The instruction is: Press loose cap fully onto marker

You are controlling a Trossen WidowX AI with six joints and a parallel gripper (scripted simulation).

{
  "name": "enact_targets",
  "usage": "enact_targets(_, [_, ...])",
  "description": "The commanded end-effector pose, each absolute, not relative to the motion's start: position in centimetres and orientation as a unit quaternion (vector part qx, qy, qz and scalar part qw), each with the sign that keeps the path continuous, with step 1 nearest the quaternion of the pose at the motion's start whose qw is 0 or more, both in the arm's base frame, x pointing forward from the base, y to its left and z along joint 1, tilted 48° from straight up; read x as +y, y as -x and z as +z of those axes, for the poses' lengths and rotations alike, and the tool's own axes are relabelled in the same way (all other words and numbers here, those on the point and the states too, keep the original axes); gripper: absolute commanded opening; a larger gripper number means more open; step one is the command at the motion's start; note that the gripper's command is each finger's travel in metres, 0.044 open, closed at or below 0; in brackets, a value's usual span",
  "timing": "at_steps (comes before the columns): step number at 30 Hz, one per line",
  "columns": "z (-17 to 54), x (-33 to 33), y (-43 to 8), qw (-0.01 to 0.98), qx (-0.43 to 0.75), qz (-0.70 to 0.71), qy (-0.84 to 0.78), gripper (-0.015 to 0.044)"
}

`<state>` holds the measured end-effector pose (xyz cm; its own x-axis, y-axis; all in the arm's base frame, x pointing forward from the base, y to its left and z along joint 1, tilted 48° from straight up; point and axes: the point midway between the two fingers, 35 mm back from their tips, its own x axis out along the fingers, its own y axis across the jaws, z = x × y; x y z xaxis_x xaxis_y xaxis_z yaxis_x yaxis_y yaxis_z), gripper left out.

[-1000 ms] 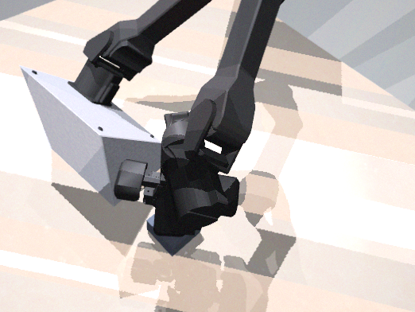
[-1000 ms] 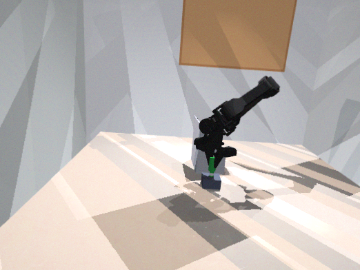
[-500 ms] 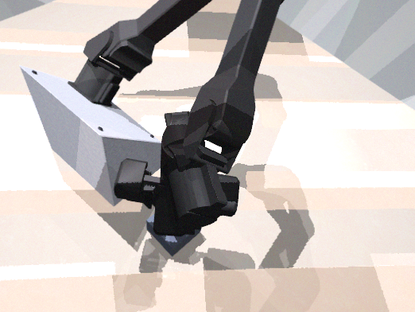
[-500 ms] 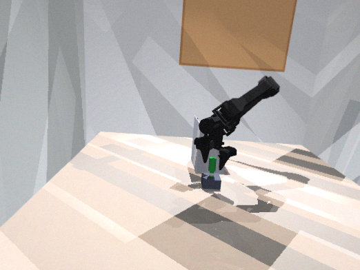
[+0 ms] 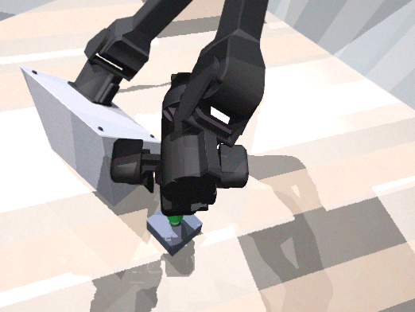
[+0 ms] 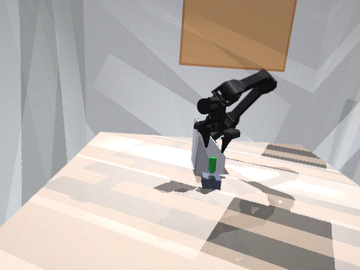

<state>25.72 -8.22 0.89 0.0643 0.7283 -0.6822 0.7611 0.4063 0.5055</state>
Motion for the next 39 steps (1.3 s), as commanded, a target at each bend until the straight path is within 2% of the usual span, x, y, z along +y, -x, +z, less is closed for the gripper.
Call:
enact_targets(1, [0.8,-8.2,-25.6,0.564,0.678,0.089,-0.462,0.0282])
enact_targets(6, [0.5,-7.9,-25.4,0.650,0.643,0.232,-0.331,0.0151])
enact_targets(12, [0.5,-7.9,-25.4,0.653,0.641,0.237,-0.326,0.0000])
enact_targets(39, [-0.8,-6.5,-25.6,0.653,0.641,0.238,-0.326,0.0000])
